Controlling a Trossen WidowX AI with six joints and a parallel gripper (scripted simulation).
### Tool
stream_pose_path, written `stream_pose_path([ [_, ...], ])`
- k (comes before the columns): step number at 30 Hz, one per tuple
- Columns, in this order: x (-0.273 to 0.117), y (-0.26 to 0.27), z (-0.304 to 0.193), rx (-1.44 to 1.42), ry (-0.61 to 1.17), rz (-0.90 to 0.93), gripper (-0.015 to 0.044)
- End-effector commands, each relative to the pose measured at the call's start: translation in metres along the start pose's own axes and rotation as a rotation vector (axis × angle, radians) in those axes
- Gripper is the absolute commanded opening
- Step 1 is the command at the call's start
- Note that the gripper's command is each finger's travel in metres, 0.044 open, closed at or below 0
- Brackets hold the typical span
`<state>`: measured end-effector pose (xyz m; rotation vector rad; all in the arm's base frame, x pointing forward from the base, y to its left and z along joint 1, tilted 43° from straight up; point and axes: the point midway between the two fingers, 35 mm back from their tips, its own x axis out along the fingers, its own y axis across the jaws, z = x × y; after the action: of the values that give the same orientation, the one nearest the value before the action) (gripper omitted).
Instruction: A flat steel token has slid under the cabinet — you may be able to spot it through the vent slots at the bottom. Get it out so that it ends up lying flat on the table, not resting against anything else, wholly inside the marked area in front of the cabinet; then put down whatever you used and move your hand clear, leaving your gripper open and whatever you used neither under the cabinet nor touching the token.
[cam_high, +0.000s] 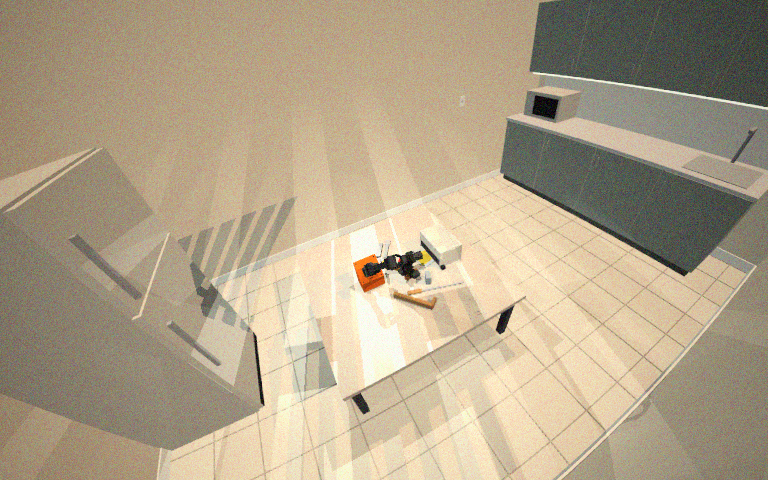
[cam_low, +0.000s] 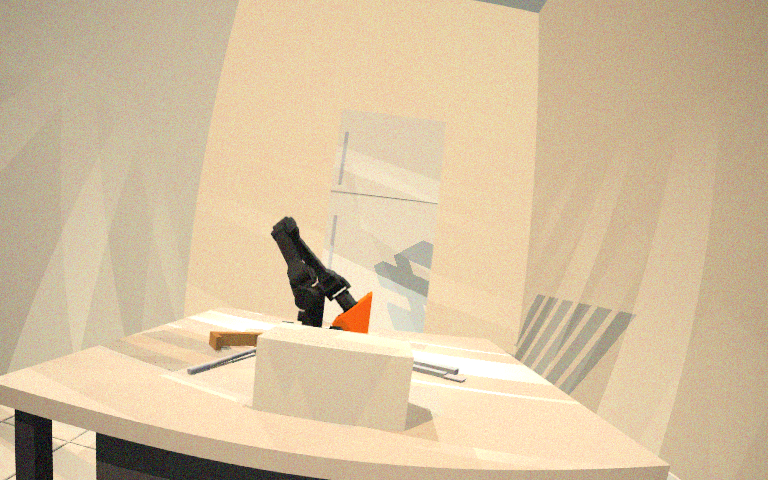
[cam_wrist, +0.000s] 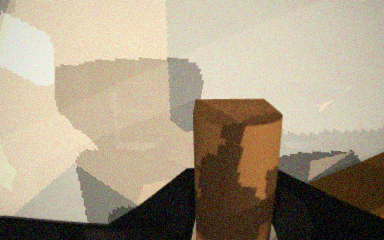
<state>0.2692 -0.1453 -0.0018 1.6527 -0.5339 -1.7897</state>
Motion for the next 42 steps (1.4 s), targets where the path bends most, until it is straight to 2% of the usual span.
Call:
stream_pose_path([
  [1, 0.000, 0.000, -0.006, 0.003, 0.000, 0.001, 0.0000],
  [42, -0.001, 0.002, -0.051, 0.005, 0.002, 0.001, 0.0000],
])
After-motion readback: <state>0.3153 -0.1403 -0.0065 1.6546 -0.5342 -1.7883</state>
